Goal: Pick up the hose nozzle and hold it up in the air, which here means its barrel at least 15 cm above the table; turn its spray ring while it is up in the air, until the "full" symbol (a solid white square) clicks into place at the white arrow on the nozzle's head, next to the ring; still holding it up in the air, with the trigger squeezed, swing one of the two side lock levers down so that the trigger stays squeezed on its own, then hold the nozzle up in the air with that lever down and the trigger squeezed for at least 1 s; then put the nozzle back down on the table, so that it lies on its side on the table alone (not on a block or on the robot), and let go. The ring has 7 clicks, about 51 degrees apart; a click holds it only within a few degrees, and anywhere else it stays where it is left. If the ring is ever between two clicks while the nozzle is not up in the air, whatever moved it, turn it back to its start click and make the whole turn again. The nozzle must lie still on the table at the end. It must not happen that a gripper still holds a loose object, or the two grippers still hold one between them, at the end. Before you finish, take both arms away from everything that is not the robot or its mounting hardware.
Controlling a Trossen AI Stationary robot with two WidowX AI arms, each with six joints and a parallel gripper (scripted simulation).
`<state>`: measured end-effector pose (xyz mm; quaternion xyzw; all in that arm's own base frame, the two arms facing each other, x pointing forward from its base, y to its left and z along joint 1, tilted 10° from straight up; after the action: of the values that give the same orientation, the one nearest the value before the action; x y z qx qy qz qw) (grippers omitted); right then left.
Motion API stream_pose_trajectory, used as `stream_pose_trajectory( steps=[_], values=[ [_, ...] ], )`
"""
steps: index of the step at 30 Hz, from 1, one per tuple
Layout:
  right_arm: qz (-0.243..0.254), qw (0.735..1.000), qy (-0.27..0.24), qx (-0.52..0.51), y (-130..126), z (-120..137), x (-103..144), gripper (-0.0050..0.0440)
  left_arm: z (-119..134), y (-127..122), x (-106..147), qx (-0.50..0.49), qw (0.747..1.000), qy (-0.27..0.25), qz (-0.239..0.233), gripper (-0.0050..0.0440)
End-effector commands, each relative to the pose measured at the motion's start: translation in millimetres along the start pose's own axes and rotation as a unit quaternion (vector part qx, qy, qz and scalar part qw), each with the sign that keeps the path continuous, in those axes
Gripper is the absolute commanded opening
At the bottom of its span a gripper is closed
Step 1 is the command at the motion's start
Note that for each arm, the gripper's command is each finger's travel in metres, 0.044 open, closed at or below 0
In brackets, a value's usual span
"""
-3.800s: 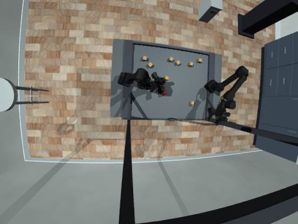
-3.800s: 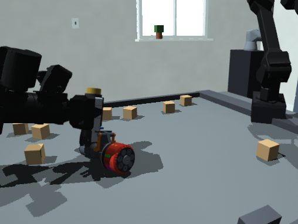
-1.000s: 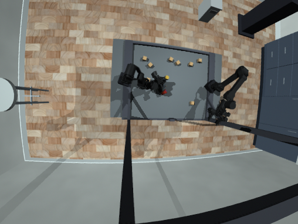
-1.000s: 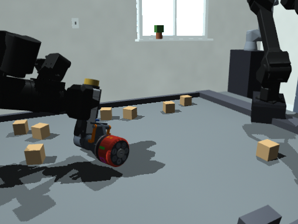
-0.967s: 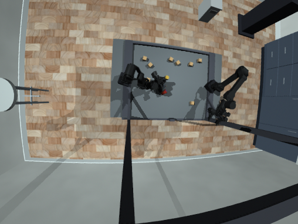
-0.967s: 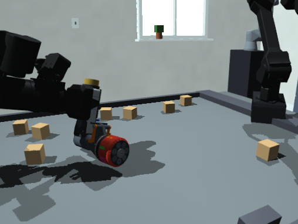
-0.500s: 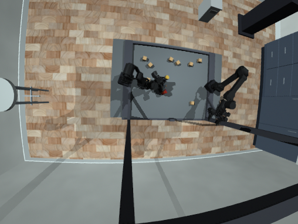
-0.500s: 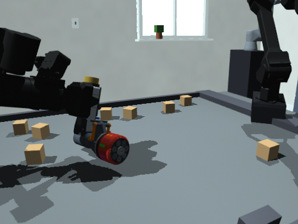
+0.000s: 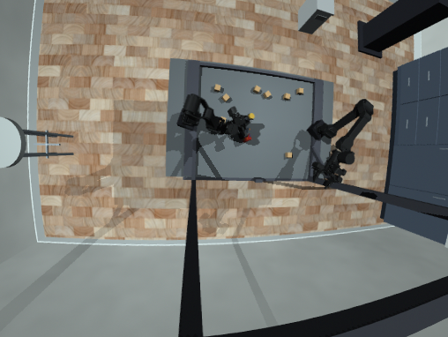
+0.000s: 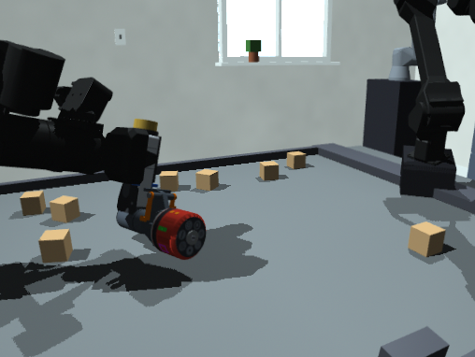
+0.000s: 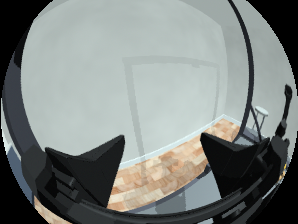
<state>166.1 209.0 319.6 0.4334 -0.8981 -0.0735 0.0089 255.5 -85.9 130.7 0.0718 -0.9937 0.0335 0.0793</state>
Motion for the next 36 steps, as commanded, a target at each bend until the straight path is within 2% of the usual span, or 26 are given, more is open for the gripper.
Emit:
stream_pose_trajectory(
  steps=[1, 36],
  values=[
    [0.0, 1.0, -0.011, 0.0, 1, -7, 1, 0.0408, -14, -3, 0, 0.019, 1.0, -0.02, 0.002, 0.0173],
    [0.0, 1.0, -0.011, 0.0, 1, -7, 1, 0.0408, -22, -2, 2, 0.019, 1.0, -0.021, 0.0, 0.0173]
  ],
)
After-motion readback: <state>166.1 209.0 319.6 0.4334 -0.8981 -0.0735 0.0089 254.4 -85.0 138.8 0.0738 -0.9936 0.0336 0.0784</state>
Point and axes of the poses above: on each arm, the point midway between the two fingers, 35 mm back from their tips, its own x axis back along the fingers, its own y axis across the jaws, z = x × y, the point moved 5 cm from there along x, back along the fingers, and after that the axes turned 8 degrees about -x, right-handed, at the moved point
